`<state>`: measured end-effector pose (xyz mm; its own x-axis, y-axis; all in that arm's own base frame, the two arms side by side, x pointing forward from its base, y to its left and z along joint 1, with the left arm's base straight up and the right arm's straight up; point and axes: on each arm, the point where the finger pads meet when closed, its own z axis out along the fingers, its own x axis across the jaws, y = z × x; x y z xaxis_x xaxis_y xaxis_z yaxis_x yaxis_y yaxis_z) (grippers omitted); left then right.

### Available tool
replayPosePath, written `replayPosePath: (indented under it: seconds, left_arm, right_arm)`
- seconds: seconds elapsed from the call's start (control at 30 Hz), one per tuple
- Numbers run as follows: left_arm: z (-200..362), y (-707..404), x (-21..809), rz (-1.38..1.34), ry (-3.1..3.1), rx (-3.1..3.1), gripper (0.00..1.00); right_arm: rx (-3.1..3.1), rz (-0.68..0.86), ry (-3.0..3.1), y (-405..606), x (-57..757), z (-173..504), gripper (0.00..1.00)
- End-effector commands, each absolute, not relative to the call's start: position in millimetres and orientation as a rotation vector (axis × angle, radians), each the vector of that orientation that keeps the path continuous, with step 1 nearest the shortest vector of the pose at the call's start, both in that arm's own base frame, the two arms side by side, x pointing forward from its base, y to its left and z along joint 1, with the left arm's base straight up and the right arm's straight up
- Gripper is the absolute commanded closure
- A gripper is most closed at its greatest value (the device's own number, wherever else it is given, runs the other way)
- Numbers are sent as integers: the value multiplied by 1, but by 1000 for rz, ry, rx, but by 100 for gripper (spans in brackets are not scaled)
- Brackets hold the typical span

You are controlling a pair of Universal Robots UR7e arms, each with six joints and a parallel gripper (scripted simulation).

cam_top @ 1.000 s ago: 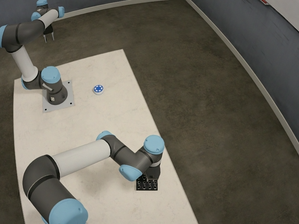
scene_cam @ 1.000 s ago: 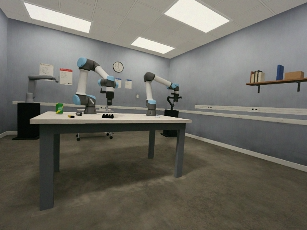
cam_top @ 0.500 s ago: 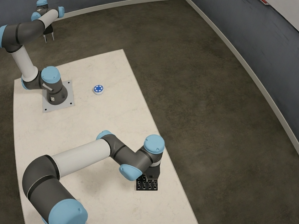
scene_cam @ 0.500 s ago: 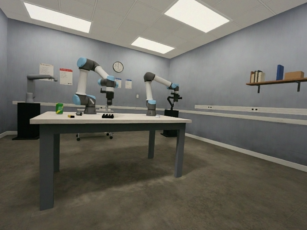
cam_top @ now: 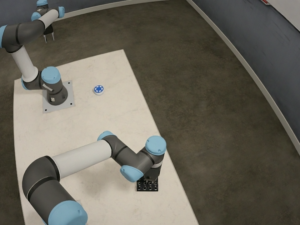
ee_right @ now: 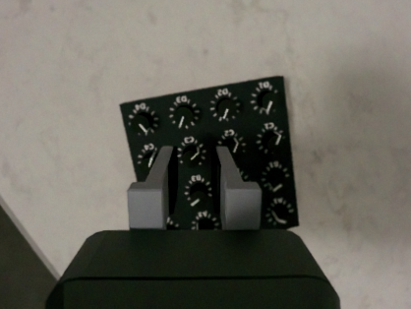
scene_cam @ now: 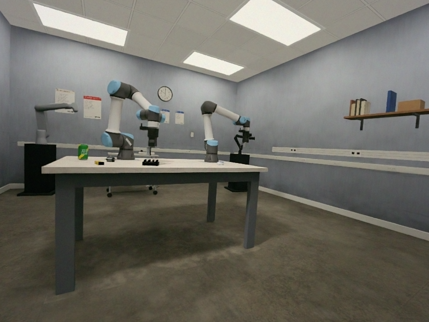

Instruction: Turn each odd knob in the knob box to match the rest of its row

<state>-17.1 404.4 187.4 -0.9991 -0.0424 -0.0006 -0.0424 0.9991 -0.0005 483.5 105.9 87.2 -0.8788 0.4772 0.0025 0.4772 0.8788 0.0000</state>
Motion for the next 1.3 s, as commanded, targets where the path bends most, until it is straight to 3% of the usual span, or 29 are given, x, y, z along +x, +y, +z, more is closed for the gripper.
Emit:
replayPosePath:
  seconds: [0.0,1.27]
  left_arm:
    - [187,404,-19,0,3141,-73,0]
    - [187,404,-19,0,3141,-73,0]
  right_arm:
    - [-1010,-6,-2979,105,484,92,54]
    - [-1902,-7,-2504,105,481,99,54]
